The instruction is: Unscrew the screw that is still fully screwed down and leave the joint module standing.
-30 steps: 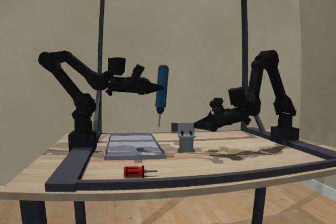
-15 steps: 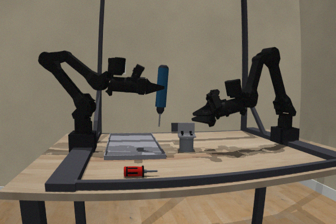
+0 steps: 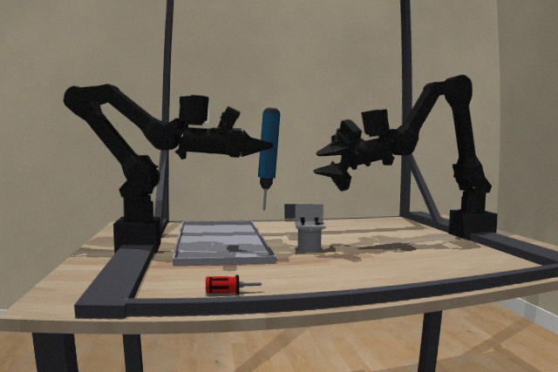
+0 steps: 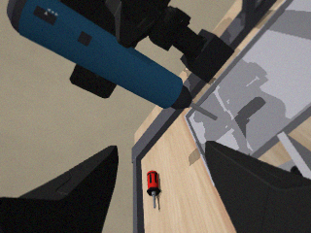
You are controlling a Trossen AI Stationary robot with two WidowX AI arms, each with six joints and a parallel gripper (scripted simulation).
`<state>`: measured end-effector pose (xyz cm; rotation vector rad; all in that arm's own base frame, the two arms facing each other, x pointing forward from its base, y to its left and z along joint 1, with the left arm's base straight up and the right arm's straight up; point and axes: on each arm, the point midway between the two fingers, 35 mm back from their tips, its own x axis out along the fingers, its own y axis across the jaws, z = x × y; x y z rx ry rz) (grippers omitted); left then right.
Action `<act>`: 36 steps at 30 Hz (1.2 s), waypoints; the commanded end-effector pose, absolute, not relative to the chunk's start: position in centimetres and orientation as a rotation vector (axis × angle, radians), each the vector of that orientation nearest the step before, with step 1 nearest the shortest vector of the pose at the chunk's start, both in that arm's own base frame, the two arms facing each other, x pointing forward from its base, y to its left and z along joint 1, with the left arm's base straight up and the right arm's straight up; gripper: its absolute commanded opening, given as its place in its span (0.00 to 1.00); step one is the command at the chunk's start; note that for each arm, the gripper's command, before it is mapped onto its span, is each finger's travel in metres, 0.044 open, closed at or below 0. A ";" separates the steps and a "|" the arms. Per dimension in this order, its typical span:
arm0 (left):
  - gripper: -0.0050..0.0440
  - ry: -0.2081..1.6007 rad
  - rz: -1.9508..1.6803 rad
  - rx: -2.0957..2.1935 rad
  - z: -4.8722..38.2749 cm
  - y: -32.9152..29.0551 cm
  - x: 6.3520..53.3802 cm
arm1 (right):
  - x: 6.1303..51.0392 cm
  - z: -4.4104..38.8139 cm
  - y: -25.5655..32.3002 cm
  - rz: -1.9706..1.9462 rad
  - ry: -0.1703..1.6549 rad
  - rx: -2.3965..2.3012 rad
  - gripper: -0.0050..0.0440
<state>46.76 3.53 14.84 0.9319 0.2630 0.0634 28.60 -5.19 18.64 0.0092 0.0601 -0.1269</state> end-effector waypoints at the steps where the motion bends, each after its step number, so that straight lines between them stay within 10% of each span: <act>1: 0.61 0.234 0.183 1.060 19.9 2.2 47.0 | 28.9 21.1 -5.2 -0.123 -0.007 -0.003 0.43; 36: 0.61 0.304 0.436 1.497 26.6 -2.1 48.2 | 28.9 21.1 -5.2 -0.123 -0.007 -0.003 0.43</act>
